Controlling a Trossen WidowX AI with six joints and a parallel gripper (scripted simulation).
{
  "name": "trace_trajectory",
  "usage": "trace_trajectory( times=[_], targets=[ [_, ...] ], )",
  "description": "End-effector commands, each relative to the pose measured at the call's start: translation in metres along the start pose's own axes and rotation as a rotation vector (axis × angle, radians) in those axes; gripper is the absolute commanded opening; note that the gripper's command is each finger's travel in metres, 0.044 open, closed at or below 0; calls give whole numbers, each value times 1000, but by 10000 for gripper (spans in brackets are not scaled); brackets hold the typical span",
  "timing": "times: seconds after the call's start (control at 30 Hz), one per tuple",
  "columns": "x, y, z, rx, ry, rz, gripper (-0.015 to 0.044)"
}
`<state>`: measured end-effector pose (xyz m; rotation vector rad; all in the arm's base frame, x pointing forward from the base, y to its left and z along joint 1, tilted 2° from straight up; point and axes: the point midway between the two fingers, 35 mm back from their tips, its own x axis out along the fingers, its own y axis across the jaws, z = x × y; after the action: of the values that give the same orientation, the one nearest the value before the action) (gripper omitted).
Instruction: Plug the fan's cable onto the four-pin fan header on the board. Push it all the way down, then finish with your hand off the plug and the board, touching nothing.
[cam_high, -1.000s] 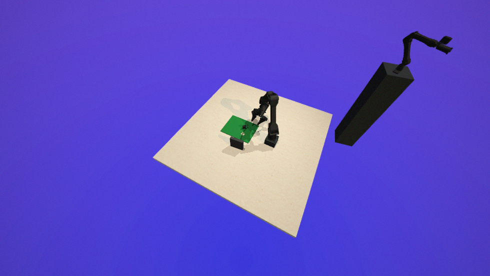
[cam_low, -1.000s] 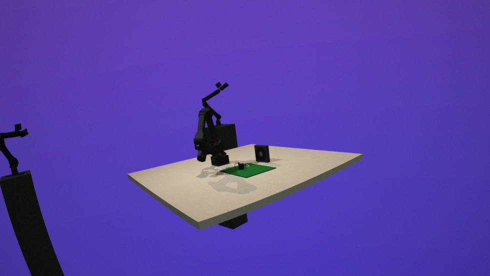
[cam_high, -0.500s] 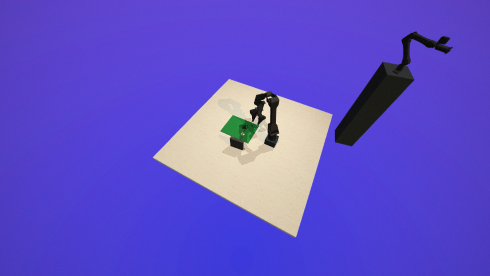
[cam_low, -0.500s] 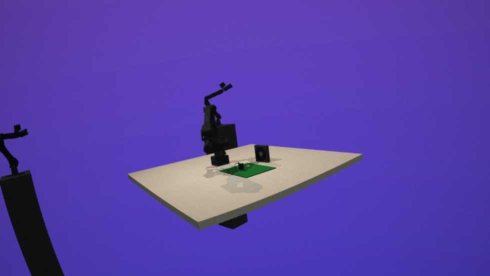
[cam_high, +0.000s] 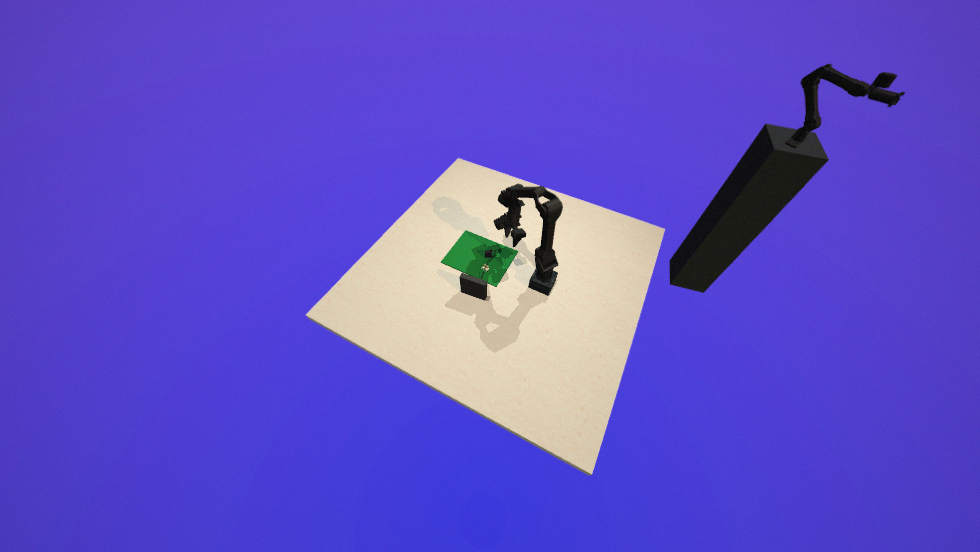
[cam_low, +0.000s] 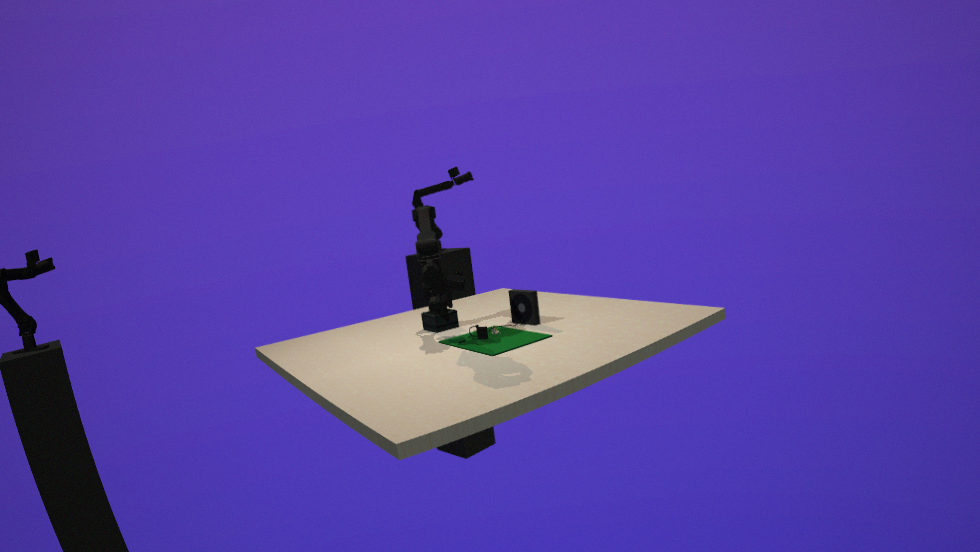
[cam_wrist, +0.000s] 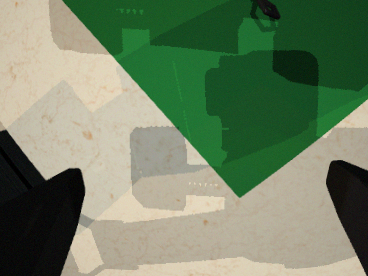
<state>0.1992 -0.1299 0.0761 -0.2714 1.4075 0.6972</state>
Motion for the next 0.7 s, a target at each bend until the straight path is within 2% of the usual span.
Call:
trace_trajectory(
  times=[0.0,0.37,0.43,0.57,0.67],
  targets=[
    [-12,-5,4,50,63,-99,440],
    [-35,-10,14,170,142,-305,440],
    [-27,-8,11,141,132,-244,440],
    [-27,-8,12,155,130,-246,440],
    [-29,-9,19,361,106,-262,440]
  ],
)
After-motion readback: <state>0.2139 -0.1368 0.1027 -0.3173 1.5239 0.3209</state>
